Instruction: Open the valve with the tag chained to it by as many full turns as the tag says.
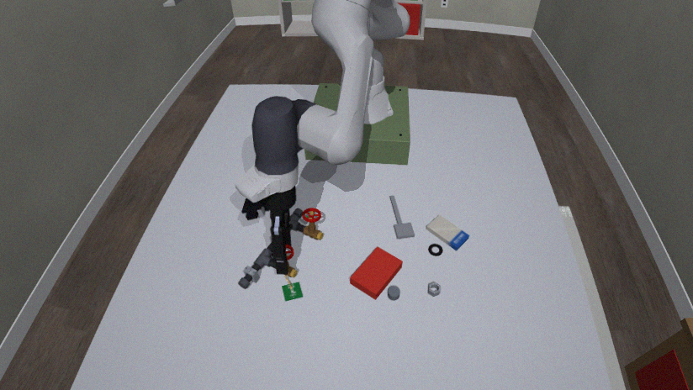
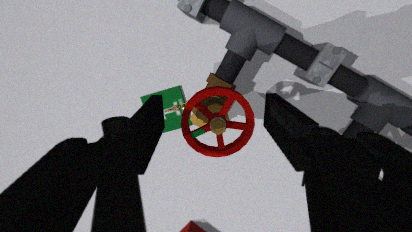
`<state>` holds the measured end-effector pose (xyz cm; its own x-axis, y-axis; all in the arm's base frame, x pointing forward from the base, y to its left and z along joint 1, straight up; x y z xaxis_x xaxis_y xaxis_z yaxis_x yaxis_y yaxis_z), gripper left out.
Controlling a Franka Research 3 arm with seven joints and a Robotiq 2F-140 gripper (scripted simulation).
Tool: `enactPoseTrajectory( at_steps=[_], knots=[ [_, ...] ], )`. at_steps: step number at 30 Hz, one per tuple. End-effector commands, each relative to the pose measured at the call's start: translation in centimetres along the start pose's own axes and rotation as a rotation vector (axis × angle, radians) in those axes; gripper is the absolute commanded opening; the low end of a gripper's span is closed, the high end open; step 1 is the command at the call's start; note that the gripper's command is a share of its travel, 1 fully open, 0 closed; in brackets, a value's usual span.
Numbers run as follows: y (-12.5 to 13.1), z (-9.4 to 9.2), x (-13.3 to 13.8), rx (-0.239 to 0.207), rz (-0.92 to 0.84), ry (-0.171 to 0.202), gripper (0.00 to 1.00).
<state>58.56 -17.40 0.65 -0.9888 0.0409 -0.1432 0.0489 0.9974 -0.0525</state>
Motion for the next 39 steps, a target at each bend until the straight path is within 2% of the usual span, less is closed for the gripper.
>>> enactPoseTrajectory(
  at_steps=[1,25,32,39],
  knots=[
    [0.02,0.08,0.09,-0.001,0.022,0.004,0.10],
    [0.02,0.08,0.09,-0.001,-0.003,0.004,0.10],
    [0.02,0.08,0.09,-0.002,-0.074,0.004,0.10],
    [0.02,0.08,0.09,-0.002,-0.278,0.004,0.10]
  ],
)
Point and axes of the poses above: the point where the finger pads meet when closed, its own z axis out along the fingers, its own x axis across the jaws, y = z × x, the point moved 2 cm from there along -z, back along the fingers, and after that the axes turned 8 degrees about z, right-handed, at the moved point
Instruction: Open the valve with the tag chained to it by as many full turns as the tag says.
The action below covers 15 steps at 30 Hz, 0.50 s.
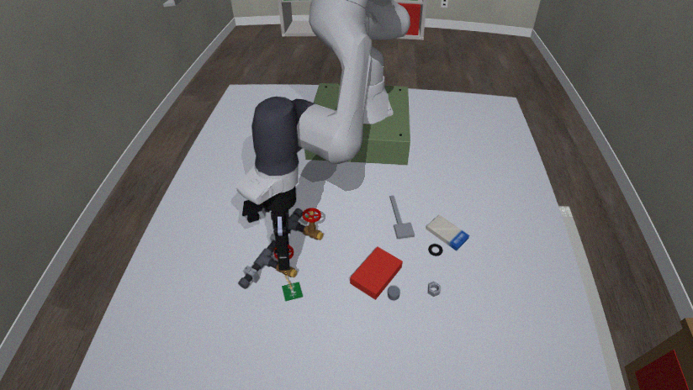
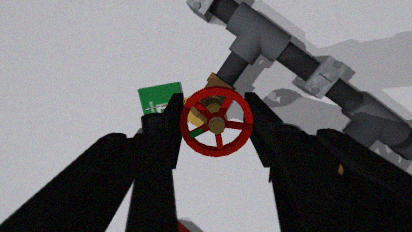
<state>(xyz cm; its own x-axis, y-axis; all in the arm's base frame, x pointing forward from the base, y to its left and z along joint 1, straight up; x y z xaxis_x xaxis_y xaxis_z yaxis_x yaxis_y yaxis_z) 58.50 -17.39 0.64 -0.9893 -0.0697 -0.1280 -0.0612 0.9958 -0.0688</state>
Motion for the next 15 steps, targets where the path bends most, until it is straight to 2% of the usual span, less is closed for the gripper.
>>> enactPoseTrajectory(
  at_steps=[1,5,8,10,11,15],
  knots=[
    [0.02,0.09,0.02,-0.002,-0.207,-0.005,0.10],
    [0.02,0.08,0.02,-0.002,-0.383,-0.005,0.10],
    [0.03,0.09,0.01,0.002,-0.476,-0.002,0.10],
    [0.03,0.09,0.01,0.002,-0.476,-0.002,0.10],
    [0.03,0.09,0.01,0.002,-0.556,-0.002,0.10],
    [0.04,0.09,0.01,0.008,-0.675,0.003,0.10]
  ],
)
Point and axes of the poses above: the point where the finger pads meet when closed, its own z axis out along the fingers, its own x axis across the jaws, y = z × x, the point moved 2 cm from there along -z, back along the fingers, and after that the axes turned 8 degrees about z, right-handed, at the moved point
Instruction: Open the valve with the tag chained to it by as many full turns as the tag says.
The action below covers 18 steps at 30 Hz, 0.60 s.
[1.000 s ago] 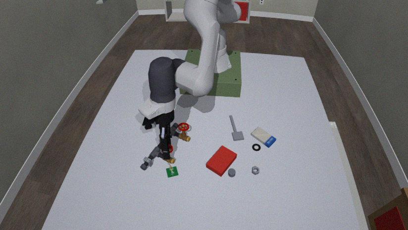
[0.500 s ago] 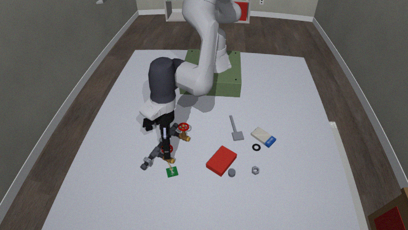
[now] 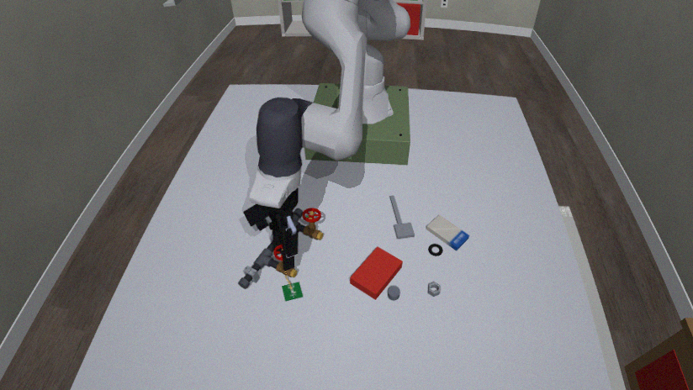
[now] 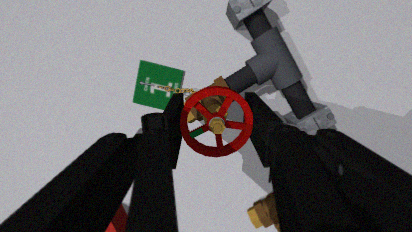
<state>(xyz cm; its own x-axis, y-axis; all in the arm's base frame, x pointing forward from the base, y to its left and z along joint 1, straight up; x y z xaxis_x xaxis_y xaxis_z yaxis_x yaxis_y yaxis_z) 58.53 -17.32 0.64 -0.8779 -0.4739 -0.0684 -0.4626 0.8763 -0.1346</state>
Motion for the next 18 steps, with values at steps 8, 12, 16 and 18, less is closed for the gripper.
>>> enactPoseTrajectory(
  at_steps=[8,12,16,18],
  knots=[
    [0.03,0.08,0.04,0.005,-0.492,-0.008,0.10],
    [0.04,0.08,0.03,0.009,-0.554,-0.005,0.10],
    [0.06,0.08,0.03,0.019,-0.725,0.001,0.10],
    [0.07,0.08,0.03,0.023,-0.787,0.004,0.10]
  ],
)
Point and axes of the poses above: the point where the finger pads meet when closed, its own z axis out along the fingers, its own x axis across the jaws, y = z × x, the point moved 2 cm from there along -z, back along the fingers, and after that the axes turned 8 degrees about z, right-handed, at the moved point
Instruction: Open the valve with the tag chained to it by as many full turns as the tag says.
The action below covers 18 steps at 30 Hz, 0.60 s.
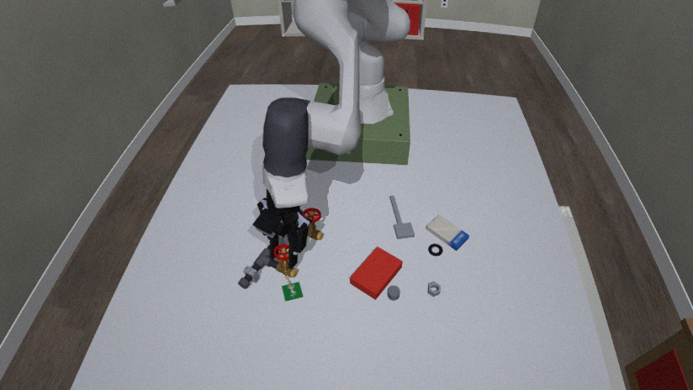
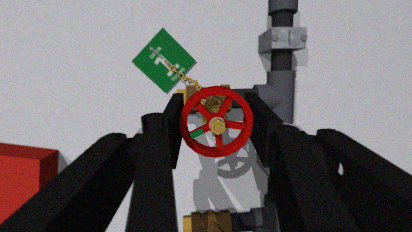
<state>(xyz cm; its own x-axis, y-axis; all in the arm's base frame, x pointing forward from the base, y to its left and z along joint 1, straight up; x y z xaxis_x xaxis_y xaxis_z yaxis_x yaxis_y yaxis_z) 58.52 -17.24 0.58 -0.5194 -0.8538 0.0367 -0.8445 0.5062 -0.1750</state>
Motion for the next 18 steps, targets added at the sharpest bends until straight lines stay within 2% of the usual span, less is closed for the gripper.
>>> enactPoseTrajectory(
  at_steps=[1,9,11,12,18],
  knots=[
    [0.02,0.04,0.05,0.001,-0.279,-0.018,0.10],
    [0.05,0.04,0.04,0.017,-0.527,-0.007,0.10],
    [0.05,0.04,0.04,0.017,-0.527,-0.007,0.10],
    [0.06,0.04,0.04,0.022,-0.608,-0.004,0.10],
    [0.08,0.04,0.04,0.034,-0.791,0.004,0.10]
  ],
)
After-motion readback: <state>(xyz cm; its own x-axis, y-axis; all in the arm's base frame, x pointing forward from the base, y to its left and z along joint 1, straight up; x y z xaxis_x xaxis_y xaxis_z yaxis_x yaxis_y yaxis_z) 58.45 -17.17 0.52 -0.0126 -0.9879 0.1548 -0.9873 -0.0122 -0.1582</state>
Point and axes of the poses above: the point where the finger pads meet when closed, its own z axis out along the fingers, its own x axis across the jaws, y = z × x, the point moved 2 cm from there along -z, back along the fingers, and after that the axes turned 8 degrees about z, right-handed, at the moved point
